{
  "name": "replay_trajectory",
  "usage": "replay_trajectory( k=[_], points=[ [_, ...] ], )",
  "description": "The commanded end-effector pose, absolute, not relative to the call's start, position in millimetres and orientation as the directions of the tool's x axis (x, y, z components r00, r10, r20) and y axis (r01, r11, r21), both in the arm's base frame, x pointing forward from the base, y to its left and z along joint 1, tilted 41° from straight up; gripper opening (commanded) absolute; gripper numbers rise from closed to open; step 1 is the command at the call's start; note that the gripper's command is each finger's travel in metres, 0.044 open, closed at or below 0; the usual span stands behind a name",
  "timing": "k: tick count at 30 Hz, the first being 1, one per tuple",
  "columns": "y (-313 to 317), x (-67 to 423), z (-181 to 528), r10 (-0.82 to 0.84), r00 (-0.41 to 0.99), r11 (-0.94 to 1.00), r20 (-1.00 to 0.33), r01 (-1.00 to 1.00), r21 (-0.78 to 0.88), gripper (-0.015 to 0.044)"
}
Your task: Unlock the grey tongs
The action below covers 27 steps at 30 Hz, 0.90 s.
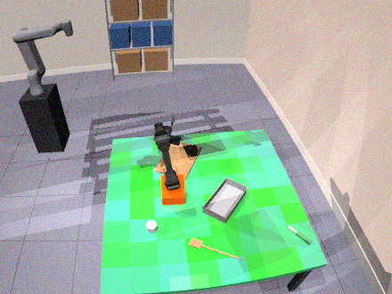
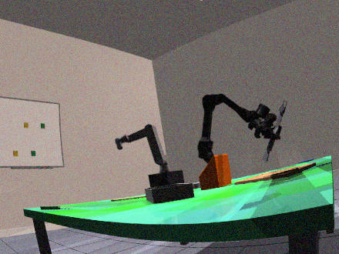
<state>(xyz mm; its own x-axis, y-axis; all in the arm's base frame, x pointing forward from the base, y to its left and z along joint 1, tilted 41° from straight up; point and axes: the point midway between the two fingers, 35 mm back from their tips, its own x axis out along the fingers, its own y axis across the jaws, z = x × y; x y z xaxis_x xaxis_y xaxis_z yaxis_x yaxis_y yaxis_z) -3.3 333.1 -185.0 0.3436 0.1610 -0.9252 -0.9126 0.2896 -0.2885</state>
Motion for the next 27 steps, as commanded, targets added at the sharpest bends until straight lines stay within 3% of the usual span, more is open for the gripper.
replay_trajectory(
  k=[1,16,27],
  points=[
    [335,-4,-176,0.226,0.358,0.303,-0.906,-0.910,-0.284,-0.0150],
    [321,-6,-143,0.434,0.393,0.340,-0.810,-0.905,-0.257,-0.0150],
    [320,-6,-141,0.443,0.394,0.342,-0.805,-0.905,-0.255,-0.0150]
  ],
)
